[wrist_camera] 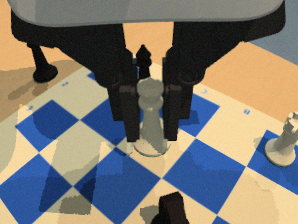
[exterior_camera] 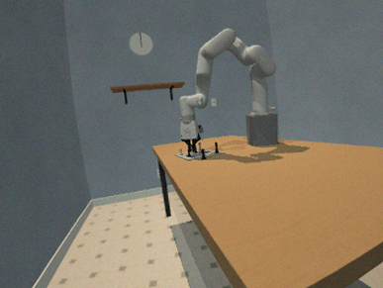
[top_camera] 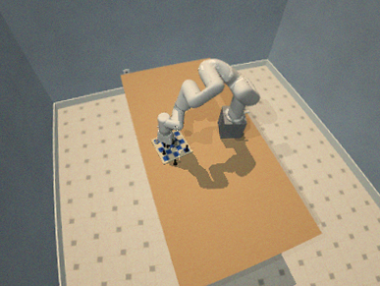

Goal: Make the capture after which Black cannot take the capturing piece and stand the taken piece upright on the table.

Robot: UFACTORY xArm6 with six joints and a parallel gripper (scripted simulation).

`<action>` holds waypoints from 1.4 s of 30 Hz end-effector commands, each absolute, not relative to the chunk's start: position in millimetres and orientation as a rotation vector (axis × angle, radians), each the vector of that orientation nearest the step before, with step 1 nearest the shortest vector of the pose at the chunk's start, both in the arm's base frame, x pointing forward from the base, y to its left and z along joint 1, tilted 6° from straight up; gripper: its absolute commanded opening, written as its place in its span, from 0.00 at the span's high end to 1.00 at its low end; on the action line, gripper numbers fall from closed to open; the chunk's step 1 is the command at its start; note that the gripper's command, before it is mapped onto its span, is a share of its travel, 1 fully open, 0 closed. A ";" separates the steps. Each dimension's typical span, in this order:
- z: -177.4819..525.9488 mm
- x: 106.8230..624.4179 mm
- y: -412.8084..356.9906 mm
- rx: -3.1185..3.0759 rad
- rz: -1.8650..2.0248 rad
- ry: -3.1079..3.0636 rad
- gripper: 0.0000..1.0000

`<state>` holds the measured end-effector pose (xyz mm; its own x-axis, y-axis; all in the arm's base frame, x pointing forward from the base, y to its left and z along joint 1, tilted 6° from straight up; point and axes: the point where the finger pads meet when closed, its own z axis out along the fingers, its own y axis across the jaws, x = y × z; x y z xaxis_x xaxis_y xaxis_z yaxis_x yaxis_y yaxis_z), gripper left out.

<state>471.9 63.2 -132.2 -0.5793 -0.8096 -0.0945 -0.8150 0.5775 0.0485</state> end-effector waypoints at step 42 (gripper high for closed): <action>-31.5 471.6 52.7 -1.408 0.131 2.732 1.00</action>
<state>470.1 52.8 -34.7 -0.5794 -0.8096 -0.0944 -0.8149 0.5775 0.0489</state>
